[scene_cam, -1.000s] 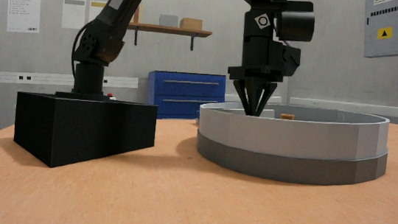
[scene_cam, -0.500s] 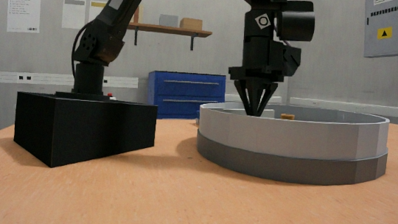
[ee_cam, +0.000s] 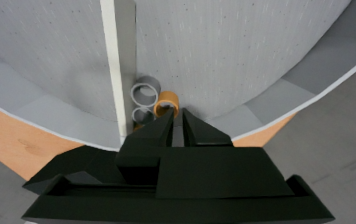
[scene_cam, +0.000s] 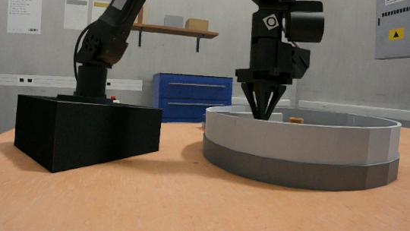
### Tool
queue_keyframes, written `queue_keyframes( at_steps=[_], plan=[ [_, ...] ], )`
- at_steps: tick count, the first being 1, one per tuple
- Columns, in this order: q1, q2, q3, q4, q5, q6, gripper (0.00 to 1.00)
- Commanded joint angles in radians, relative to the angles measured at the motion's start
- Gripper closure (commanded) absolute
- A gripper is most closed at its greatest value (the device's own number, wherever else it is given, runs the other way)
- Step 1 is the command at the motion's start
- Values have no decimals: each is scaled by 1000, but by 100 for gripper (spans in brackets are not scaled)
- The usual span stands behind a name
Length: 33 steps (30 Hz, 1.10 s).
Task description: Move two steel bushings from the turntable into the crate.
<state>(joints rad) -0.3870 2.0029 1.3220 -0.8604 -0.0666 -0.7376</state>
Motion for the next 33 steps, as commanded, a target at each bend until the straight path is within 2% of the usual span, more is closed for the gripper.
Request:
queue_keyframes(
  at_steps=[1,7,14,17,33],
  plan=[
    [-15,-27,-4,8,-18,-7,88],
    [-15,-27,-6,9,-18,-7,88],
    [-16,-36,-44,31,-18,-8,88],
    [-16,-38,-22,32,-17,-8,88],
    [-16,-37,-23,20,-18,-7,88]
  ],
)
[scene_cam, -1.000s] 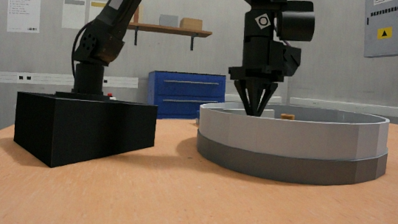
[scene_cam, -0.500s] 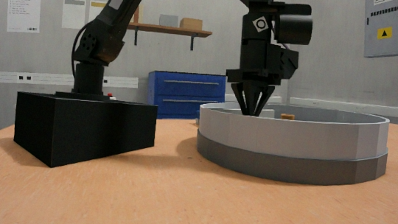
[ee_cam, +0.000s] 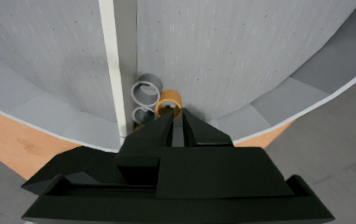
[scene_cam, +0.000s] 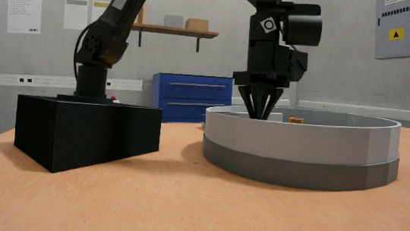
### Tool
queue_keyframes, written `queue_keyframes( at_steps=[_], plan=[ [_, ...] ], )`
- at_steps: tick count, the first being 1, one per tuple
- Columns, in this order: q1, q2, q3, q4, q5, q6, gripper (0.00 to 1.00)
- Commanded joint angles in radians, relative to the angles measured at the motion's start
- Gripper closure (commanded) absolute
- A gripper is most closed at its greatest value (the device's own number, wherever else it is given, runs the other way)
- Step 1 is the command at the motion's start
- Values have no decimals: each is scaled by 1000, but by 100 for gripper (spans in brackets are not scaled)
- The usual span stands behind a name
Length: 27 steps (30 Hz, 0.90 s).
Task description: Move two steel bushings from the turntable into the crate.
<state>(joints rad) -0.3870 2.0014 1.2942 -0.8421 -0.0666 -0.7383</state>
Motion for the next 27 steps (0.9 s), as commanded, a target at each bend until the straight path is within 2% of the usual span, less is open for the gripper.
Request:
queue_keyframes(
  at_steps=[1,17,27],
  plan=[
    [-16,-36,5,2,-18,-7,88],
    [-16,-36,6,1,-18,-7,88],
    [-17,-38,33,-23,-18,-8,88]
  ],
)
